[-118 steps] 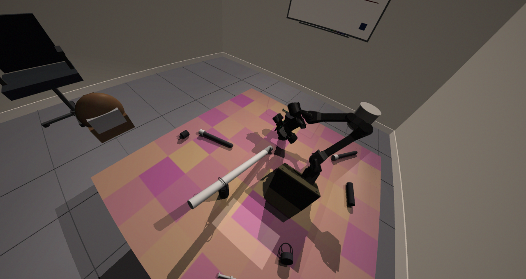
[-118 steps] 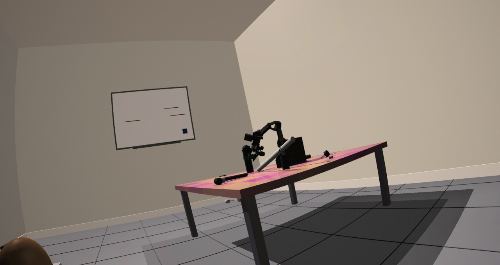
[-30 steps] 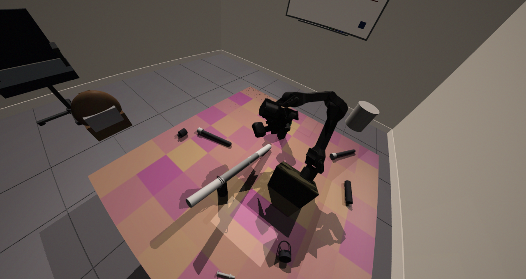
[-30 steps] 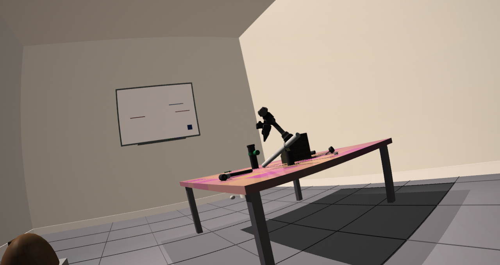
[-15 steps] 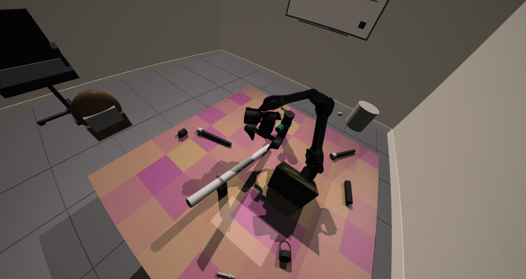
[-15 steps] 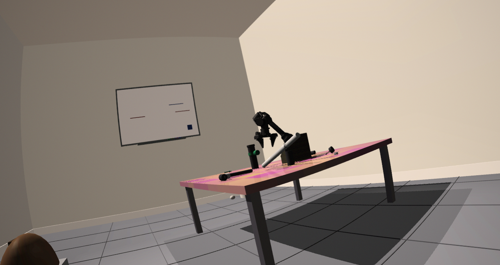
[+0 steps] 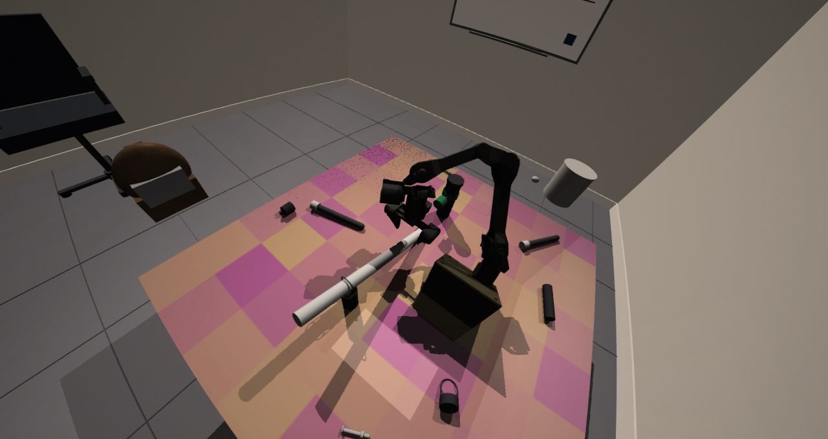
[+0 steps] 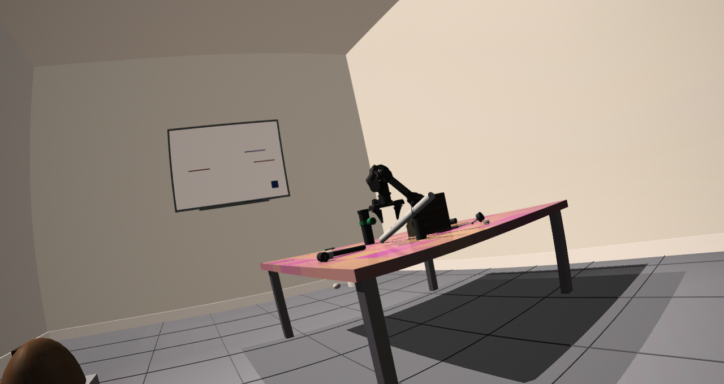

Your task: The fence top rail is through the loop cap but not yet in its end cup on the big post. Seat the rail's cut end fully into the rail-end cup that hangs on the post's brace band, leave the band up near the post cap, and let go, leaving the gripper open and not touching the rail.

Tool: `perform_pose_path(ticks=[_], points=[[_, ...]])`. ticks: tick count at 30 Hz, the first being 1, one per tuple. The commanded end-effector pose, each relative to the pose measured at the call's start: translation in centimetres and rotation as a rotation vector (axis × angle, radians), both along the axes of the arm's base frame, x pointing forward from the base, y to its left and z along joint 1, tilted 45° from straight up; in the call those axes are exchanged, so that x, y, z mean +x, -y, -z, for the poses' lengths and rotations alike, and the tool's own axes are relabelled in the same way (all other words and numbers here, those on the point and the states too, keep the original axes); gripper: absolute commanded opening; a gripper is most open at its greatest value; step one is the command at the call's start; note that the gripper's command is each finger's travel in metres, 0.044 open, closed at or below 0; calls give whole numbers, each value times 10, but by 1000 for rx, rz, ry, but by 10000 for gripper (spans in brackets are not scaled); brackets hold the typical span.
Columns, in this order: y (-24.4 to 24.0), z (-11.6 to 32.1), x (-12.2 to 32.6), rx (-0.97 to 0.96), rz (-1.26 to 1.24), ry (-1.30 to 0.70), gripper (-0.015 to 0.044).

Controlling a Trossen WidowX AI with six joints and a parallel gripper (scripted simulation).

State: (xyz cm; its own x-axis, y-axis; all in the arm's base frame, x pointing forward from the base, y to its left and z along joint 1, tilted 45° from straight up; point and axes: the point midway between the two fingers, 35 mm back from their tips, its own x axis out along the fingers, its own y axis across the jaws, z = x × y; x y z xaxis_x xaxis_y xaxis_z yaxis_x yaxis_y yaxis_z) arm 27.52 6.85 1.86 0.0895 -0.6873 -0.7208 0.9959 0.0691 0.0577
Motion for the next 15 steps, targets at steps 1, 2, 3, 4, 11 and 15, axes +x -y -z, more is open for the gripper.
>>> perform_pose_path(ticks=[1,2,3,4,11,15], points=[[4,4,1,-3,-6,0,440],[6,6,1,-3,-6,0,440],[8,8,1,-3,-6,0,440],[11,10,2,-4,-6,0,440],[16,16,3,-4,-6,0,440],[20,20,4,-3,-6,0,440]])
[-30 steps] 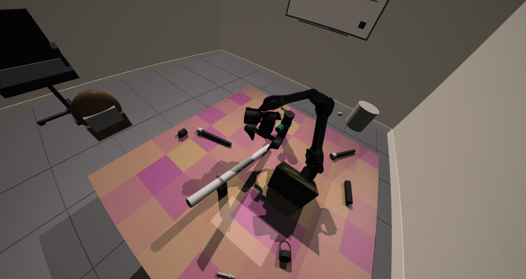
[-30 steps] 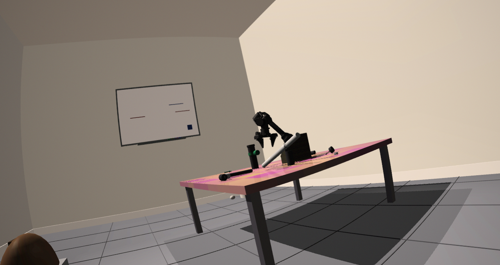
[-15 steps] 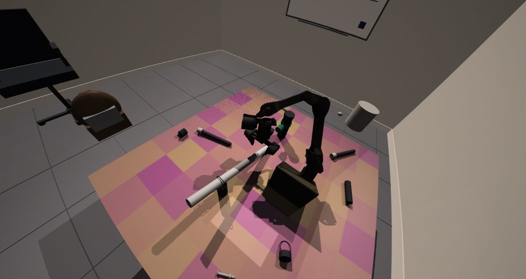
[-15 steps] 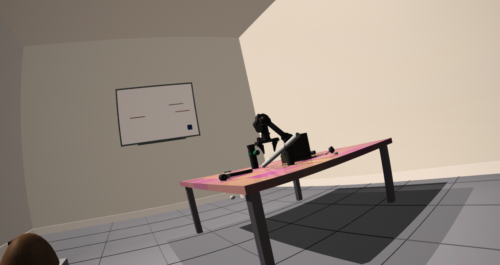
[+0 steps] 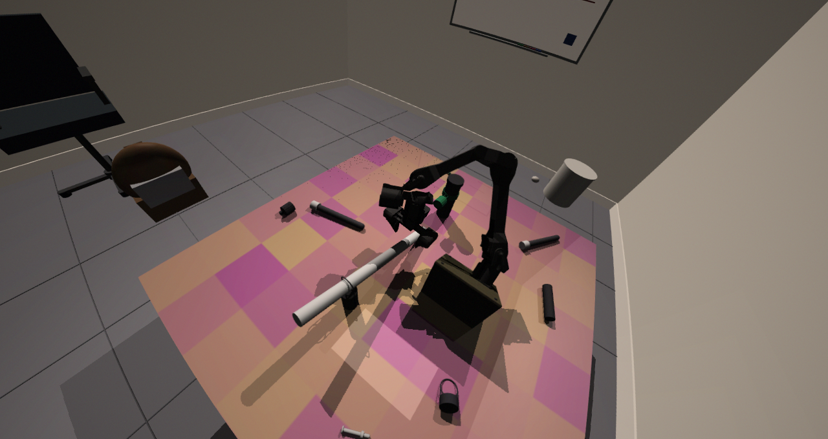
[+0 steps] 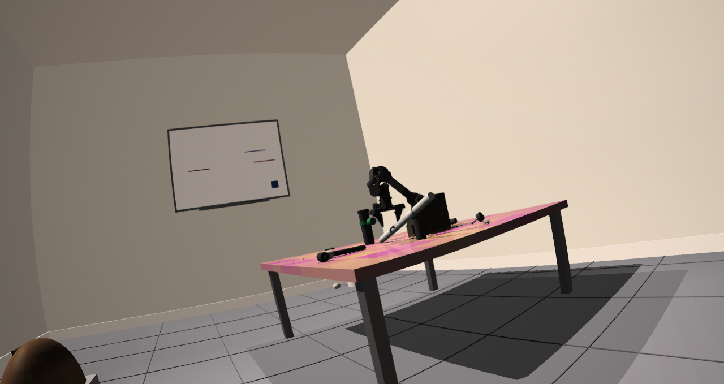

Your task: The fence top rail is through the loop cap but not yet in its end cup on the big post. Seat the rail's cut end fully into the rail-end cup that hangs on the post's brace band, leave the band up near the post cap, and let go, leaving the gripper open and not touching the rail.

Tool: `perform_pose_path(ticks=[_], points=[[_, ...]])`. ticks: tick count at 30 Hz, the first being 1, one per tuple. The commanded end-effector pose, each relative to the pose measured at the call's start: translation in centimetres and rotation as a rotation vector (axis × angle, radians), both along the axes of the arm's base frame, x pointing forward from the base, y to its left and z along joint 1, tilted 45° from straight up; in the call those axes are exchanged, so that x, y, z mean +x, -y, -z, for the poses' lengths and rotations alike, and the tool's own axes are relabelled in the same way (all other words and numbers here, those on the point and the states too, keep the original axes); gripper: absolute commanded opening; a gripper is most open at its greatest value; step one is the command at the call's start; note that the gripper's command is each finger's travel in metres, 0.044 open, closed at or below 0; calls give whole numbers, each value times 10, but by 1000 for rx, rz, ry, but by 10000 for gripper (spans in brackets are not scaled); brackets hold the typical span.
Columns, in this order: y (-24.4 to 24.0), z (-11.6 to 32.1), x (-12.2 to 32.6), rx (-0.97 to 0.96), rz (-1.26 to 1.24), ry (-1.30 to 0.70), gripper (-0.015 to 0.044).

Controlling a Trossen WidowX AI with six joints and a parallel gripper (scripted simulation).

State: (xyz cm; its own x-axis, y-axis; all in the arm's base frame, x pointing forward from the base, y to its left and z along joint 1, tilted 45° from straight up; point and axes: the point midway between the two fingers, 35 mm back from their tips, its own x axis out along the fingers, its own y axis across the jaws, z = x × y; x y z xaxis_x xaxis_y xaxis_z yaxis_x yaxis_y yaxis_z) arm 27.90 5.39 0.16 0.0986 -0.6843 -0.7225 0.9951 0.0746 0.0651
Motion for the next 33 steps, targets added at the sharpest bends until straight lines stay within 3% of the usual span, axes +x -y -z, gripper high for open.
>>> perform_pose_path(ticks=[1,33], points=[[6,4,0,-6,-1,-7,440],[41,39,4,-10,0,-6,440]])
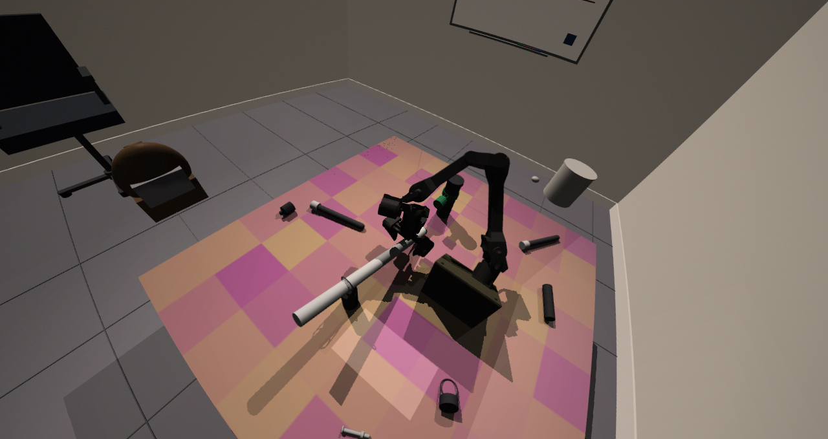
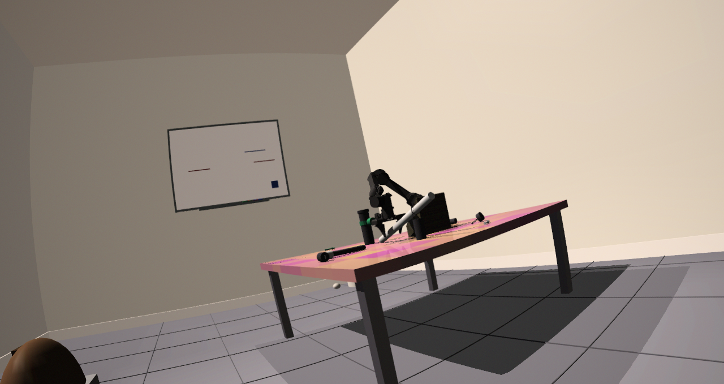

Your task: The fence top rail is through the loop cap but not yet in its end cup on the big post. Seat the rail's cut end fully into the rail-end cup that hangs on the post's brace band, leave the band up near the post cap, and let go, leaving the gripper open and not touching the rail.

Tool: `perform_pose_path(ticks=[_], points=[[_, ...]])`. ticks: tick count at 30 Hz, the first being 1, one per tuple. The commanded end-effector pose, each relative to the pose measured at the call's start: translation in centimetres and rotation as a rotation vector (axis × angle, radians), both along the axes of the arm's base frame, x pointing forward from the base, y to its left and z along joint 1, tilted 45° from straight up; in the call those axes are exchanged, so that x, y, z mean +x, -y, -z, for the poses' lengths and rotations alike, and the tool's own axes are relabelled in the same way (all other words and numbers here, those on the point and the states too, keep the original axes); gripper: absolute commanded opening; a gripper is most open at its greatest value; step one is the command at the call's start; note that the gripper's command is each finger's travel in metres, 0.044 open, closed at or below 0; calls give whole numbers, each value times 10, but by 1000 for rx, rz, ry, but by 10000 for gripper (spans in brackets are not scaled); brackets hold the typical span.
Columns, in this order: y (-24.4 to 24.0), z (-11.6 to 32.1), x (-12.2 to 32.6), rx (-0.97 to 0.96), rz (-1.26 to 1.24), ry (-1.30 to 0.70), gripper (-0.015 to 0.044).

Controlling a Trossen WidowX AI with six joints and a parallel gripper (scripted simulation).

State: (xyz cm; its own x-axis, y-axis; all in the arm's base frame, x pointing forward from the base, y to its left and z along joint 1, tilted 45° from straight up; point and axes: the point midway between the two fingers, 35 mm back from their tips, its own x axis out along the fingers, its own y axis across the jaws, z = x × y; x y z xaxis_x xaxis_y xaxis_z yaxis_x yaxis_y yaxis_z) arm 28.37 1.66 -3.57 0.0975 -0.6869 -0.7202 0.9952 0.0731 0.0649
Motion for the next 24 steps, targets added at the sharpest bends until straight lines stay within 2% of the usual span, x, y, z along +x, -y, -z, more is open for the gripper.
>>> perform_pose_path(ticks=[1,10,18,22,24], points=[[4,2,-1,-6,-2,-6,414],[4,2,-1,-6,-2,-6,177],[4,2,-1,-6,-2,-6,124],[1,-1,-1,-6,-2,-6,19],[-1,-2,-1,-6,-2,-6,0]])
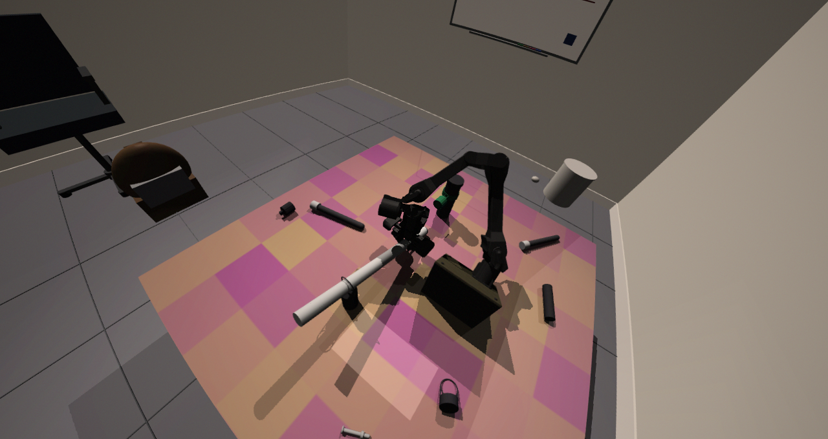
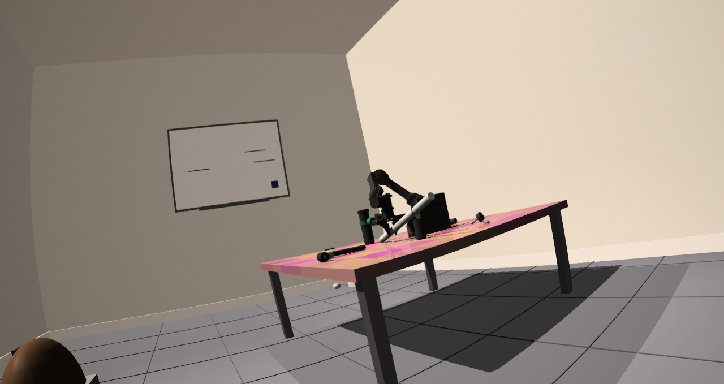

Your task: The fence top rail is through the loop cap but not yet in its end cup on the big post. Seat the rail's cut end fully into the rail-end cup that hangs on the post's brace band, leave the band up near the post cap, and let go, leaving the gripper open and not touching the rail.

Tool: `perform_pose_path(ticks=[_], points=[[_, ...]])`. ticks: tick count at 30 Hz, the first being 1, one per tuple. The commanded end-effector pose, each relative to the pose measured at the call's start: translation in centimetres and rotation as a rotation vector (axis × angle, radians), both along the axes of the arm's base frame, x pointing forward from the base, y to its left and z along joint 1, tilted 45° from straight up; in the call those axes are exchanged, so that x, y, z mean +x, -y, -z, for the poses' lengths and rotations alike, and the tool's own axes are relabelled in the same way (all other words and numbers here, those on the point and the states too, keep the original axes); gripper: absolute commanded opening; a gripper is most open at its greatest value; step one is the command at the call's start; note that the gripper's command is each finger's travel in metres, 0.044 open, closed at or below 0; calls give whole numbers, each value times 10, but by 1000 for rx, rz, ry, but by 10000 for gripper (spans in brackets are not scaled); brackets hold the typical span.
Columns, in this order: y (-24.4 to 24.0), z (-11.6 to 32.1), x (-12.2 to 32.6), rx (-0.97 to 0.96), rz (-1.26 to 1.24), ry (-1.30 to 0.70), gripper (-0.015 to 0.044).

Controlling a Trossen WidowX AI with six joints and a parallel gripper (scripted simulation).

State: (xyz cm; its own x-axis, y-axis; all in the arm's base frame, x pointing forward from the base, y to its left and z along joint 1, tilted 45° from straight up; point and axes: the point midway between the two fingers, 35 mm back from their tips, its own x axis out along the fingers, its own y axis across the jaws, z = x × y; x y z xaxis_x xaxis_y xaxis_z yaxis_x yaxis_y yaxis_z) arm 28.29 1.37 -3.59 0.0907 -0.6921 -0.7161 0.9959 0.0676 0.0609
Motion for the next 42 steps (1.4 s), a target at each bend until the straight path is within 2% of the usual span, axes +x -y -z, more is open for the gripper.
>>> perform_pose_path(ticks=[1,24,42], points=[[-4,-2,0,-2,-7,-3,0],[-33,-73,-3,-270,8,14,0],[-30,-69,-4,-256,16,4,0]])
